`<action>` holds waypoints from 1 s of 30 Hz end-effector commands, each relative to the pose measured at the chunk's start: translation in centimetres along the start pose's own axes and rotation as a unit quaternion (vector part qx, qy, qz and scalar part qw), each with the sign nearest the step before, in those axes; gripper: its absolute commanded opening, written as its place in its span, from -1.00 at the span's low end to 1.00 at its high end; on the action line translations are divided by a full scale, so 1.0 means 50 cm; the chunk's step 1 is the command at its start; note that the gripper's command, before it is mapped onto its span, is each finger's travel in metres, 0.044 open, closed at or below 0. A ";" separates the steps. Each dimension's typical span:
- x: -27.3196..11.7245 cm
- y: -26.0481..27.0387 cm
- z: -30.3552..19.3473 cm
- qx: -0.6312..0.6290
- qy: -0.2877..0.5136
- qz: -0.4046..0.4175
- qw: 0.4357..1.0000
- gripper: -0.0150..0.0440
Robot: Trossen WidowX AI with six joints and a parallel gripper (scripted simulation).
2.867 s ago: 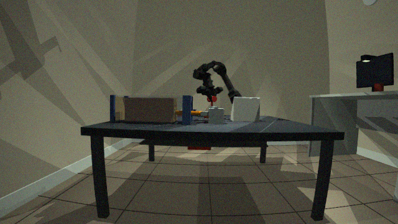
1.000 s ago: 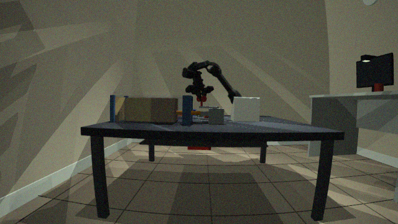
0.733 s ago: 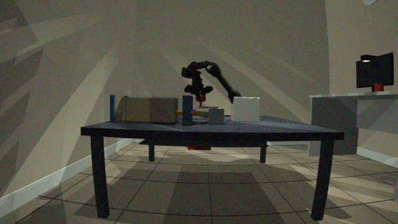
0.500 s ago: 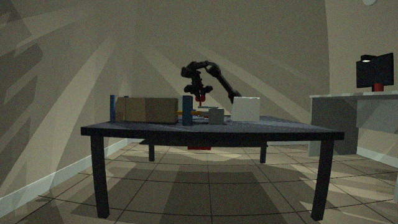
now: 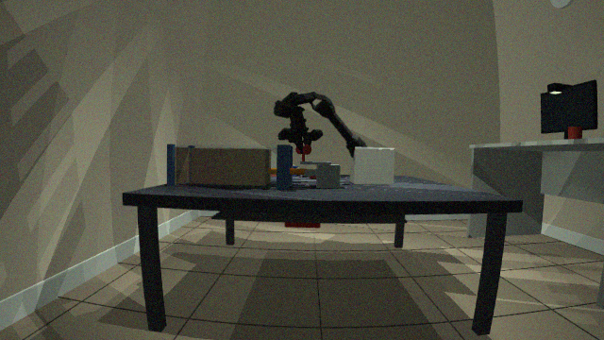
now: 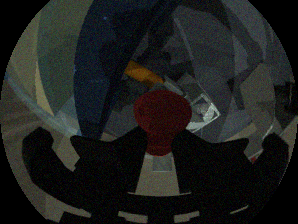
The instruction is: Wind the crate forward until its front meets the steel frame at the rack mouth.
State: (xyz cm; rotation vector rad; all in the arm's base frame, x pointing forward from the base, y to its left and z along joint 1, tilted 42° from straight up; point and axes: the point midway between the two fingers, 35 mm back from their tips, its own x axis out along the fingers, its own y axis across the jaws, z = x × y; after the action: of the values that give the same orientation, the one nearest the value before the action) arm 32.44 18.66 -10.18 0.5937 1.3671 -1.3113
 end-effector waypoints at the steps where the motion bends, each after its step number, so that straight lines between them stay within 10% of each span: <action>1: 0.018 0.024 -0.041 -0.005 0.011 0.012 1.000 -0.49; 30: 0.053 0.035 -0.128 -0.005 0.013 0.013 1.000 -0.49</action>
State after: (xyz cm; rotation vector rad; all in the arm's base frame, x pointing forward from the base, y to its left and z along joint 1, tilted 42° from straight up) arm 32.06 22.32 -13.17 0.6183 1.3524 -1.2978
